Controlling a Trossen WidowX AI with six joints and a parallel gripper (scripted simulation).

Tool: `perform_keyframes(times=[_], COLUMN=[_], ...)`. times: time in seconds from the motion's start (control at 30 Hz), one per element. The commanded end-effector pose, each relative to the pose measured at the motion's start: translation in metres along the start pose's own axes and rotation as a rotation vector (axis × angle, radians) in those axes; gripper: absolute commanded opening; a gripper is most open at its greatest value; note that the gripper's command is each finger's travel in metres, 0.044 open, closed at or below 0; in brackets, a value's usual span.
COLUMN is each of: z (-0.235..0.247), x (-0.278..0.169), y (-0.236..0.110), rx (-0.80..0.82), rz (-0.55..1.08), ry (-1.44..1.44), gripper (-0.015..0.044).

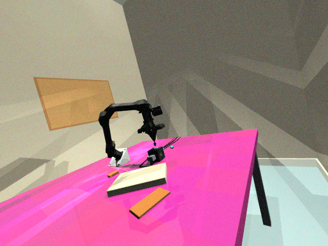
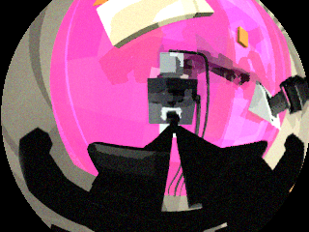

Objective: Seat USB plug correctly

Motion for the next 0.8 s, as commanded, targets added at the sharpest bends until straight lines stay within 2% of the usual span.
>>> perform_keyframes(times=[0.0,0.77], z=[-0.0001,-0.0006], x=[0.0,0.0007], y=[0.0005,0.0033], rx=[-0.001,-0.002], rz=[0.006,0.027], ry=[-0.003,-0.002], gripper=[0.0,0.0])
Point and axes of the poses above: the point midway between the two fingers, 35 mm back from their tips, its own y axis out along the fingers, its own z axis across the jaws, x = y × z, the point moved 10 cm from there along -y, back along the fingers, and after that the axes turned 5 degrees about y, right-handed, at the moved point
